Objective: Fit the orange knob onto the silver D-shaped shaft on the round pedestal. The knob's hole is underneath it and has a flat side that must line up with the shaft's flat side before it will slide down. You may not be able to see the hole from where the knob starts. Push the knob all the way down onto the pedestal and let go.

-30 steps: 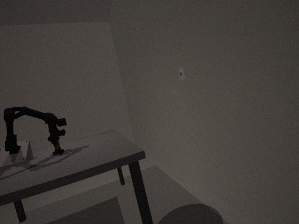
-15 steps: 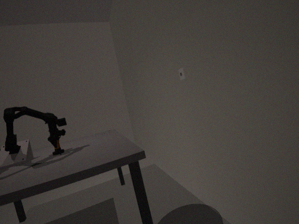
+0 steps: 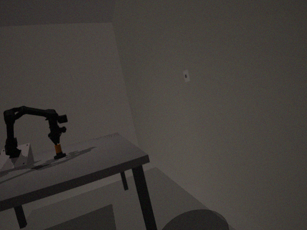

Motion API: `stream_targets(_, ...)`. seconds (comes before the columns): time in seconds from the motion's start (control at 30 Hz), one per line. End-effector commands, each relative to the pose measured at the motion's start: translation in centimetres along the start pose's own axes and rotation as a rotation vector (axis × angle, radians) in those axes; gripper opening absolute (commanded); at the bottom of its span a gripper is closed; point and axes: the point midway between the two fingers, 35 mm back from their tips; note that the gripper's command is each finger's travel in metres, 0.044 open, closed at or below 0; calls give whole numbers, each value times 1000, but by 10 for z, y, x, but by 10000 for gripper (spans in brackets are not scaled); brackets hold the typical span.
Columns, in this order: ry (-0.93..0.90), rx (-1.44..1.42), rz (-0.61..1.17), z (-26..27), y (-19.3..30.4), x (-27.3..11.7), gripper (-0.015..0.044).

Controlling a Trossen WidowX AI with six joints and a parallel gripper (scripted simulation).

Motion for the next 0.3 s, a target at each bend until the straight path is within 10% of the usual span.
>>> stream_targets(0.0,-4,4,-8,0,3,-44,440)
stream_targets(0.27,-4,5,-8,2,-1,-44,440)
Point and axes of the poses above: the point midway between the two fingers, 35 mm back from their tips, its own x axis out along the fingers, its own z axis across the jaws, y = z × x, and after that the axes turned 5 degrees about x, right-handed
